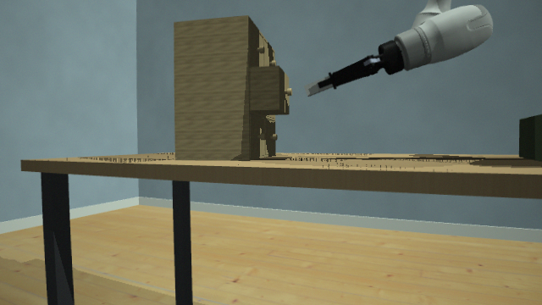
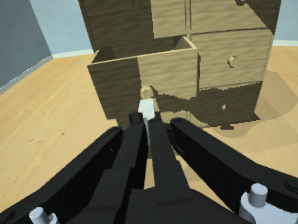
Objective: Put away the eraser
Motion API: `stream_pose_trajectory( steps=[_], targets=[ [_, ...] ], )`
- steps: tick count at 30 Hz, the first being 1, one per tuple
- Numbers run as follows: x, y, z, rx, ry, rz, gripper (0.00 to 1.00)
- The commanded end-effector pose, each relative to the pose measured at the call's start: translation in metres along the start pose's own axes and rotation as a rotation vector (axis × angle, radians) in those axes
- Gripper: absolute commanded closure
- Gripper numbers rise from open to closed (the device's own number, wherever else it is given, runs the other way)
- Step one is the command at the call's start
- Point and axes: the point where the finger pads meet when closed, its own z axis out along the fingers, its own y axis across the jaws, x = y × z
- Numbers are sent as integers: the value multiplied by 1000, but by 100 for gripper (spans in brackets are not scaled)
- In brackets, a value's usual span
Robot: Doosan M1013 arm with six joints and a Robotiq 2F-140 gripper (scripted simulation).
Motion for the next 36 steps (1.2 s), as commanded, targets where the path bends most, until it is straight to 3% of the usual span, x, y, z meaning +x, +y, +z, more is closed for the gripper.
stream_pose_trajectory(
  steps=[1, 21, 36],
  targets=[
    [1, 0, 3, 0, 0, 0, 100],
    [8, 0, 23, 0, 0, 0, 100],
    [18, 0, 49, 0, 0, 0, 100]
  ],
)
